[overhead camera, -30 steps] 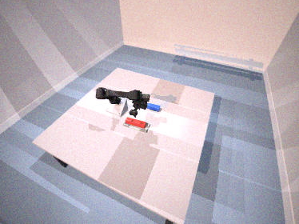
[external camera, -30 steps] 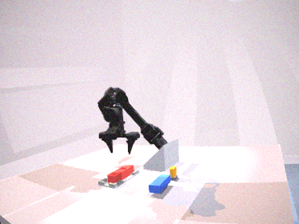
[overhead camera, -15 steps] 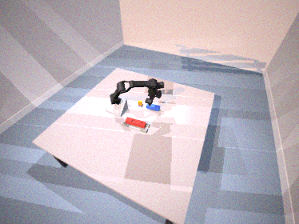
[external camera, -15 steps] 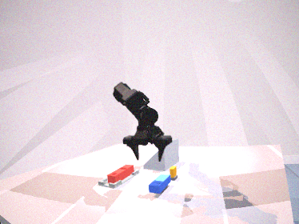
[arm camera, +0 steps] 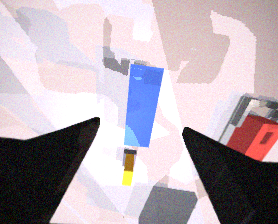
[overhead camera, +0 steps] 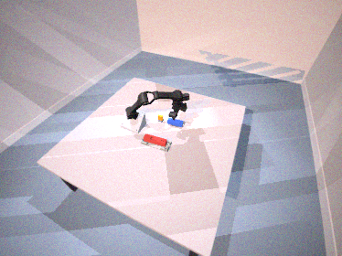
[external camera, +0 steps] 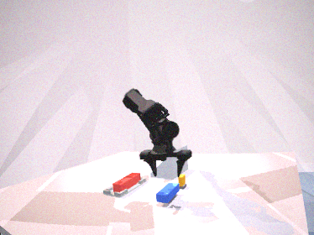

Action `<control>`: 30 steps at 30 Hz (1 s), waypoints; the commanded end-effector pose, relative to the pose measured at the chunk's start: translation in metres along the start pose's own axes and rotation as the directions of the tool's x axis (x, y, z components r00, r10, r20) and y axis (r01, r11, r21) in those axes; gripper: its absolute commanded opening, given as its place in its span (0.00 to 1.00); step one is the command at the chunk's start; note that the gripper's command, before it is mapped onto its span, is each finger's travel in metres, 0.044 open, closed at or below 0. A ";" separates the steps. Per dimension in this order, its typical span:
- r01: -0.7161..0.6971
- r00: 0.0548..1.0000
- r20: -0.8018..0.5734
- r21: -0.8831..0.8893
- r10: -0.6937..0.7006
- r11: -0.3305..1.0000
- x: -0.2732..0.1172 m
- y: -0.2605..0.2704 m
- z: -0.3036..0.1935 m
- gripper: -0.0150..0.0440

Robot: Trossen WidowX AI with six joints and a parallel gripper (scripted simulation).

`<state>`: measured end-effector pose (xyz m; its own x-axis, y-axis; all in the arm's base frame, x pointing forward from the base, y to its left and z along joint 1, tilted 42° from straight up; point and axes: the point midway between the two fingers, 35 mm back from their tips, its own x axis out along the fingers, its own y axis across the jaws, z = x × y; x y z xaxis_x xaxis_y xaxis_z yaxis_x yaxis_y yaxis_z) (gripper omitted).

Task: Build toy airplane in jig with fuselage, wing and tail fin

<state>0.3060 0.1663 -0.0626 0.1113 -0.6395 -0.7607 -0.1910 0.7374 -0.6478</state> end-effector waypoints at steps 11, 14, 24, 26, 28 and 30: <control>0.012 1.000 -0.015 -0.011 -0.012 1.000 0.036 -0.001 -0.005 1.00; 0.012 1.000 -0.015 -0.011 -0.012 1.000 0.039 -0.001 -0.005 1.00; 0.013 1.000 -0.015 -0.011 -0.013 1.000 0.056 -0.002 -0.005 1.00; 0.013 1.000 -0.015 -0.011 -0.013 1.000 0.059 -0.002 -0.005 1.00; 0.013 1.000 -0.015 -0.011 -0.013 1.000 0.062 -0.002 -0.005 1.00; 0.013 1.000 -0.015 -0.011 -0.013 1.000 0.065 -0.002 -0.005 1.00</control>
<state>0.3101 0.1276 -0.1062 0.1009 -0.6482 -0.7548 -0.1930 0.7315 -0.6540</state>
